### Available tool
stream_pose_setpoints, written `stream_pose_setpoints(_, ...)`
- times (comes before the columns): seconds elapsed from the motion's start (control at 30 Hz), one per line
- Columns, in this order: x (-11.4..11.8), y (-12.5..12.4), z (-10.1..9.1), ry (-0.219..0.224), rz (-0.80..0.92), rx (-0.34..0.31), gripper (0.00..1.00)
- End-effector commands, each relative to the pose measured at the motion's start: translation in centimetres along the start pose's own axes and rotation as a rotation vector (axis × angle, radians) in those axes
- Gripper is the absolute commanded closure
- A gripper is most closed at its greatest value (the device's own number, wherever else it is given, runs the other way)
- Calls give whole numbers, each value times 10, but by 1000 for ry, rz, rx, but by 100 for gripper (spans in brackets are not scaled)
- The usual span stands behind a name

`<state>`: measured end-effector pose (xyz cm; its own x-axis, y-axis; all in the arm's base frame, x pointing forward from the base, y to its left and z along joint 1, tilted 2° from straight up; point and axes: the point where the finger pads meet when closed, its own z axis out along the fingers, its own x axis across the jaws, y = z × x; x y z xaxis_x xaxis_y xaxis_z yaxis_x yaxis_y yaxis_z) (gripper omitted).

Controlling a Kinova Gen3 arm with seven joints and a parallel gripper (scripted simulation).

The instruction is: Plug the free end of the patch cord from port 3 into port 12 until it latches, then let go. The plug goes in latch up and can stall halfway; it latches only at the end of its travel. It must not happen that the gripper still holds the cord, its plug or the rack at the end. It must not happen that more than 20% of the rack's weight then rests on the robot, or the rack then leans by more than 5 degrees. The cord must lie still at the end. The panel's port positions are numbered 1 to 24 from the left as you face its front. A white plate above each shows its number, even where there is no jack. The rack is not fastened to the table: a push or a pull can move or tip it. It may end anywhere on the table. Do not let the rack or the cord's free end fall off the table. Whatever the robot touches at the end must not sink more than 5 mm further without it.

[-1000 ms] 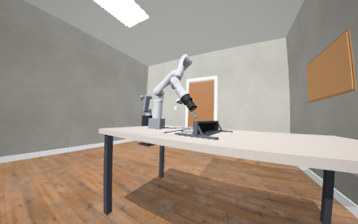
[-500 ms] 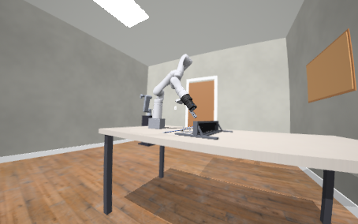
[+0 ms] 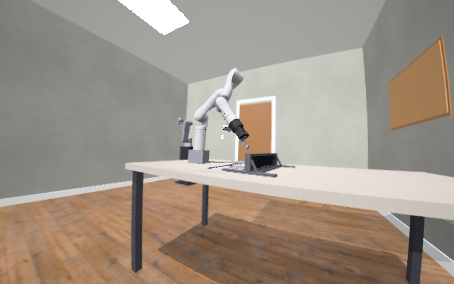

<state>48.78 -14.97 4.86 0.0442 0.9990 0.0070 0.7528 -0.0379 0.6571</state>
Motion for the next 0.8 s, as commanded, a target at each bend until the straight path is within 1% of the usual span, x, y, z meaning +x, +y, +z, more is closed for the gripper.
stream_pose_setpoints(0.0, 0, 3, -7, 0, 2, -7, 100)
stream_pose_setpoints(0.2, 0, 3, -32, 0, 2, -7, 100)
stream_pose_setpoints(0.27, 0, 3, -32, 0, 2, -7, 100)
stream_pose_setpoints(0.6, 0, 2, -90, 0, 2, -7, 100)
stream_pose_setpoints(0.77, 0, 2, -112, 0, 2, -7, 100)
